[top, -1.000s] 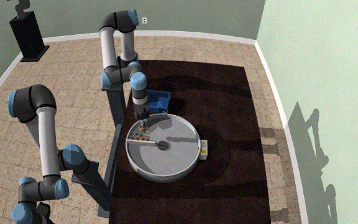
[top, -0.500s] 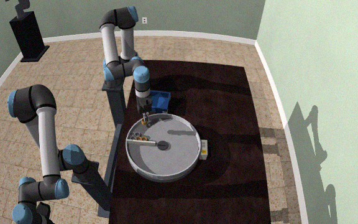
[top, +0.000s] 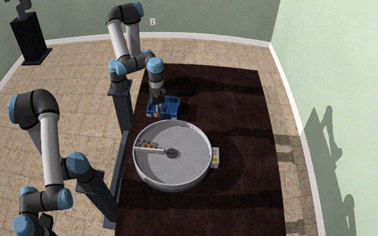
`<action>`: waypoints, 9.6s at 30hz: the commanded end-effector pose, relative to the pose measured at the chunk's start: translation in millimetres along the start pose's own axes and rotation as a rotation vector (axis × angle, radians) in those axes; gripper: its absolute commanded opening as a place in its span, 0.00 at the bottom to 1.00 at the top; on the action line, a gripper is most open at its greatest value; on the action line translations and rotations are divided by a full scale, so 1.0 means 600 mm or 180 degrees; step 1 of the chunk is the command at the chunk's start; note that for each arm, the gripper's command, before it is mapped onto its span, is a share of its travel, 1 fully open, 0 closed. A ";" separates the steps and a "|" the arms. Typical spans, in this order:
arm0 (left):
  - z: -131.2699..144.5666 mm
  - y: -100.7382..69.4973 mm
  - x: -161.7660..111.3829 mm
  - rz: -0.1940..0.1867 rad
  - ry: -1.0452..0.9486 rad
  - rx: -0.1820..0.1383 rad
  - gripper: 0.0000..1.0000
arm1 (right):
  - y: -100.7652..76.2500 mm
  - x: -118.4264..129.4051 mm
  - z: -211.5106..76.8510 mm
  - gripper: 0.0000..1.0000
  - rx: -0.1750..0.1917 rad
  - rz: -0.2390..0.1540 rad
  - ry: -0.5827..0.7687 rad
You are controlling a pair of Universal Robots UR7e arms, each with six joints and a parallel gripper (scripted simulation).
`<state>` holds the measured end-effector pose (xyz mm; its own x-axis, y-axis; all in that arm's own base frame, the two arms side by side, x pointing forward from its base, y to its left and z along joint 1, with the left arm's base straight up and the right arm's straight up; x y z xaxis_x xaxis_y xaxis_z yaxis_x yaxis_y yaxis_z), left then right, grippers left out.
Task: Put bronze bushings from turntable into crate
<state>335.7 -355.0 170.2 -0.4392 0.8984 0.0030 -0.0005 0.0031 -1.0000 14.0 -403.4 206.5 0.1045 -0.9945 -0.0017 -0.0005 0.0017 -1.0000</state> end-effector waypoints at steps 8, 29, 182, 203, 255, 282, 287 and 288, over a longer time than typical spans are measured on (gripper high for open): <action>-0.083 -0.004 0.123 0.0013 0.0004 0.0001 0.00 | -0.001 0.001 0.000 1.00 0.0001 -0.0005 0.0000; -0.138 -0.003 0.206 0.0013 0.0004 0.0001 0.00 | -0.001 0.001 0.000 1.00 0.0001 -0.0005 0.0000; -0.139 0.172 0.206 0.0013 0.0004 0.0001 0.00 | -0.001 0.001 0.000 1.00 0.0001 -0.0005 0.0000; -0.139 0.172 0.206 0.0013 0.0004 0.0001 0.00 | -0.001 0.001 0.000 1.00 0.0001 -0.0005 0.0000; -0.139 0.182 0.206 0.0013 0.0004 0.0001 0.00 | -0.001 0.001 0.000 1.00 0.0001 -0.0005 0.0000; -0.139 0.182 0.206 0.0013 0.0004 0.0001 0.41 | -0.001 0.001 0.000 1.00 0.0001 -0.0005 0.0000; -0.139 0.182 0.206 0.0013 0.0004 0.0001 0.41 | -0.001 0.001 0.000 1.00 0.0001 -0.0005 0.0000; -0.139 0.182 0.206 0.0013 0.0004 0.0001 0.41 | -0.001 0.001 0.000 1.00 0.0001 -0.0005 0.0000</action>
<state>355.8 -206.9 61.0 -0.4381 0.8989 0.0002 0.0000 0.0002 -1.0000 14.0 -403.4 206.5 0.1045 -0.9945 -0.0017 -0.0005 0.0017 -1.0000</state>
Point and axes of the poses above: on each arm, the point where the finger pads meet when closed, its own y axis out along the fingers, its own z axis across the jaws, x = y × z, the point moved 2 cm from there along -y, back along the fingers, and after that the axes turned 4 degrees about -y, right-handed, at the moved point
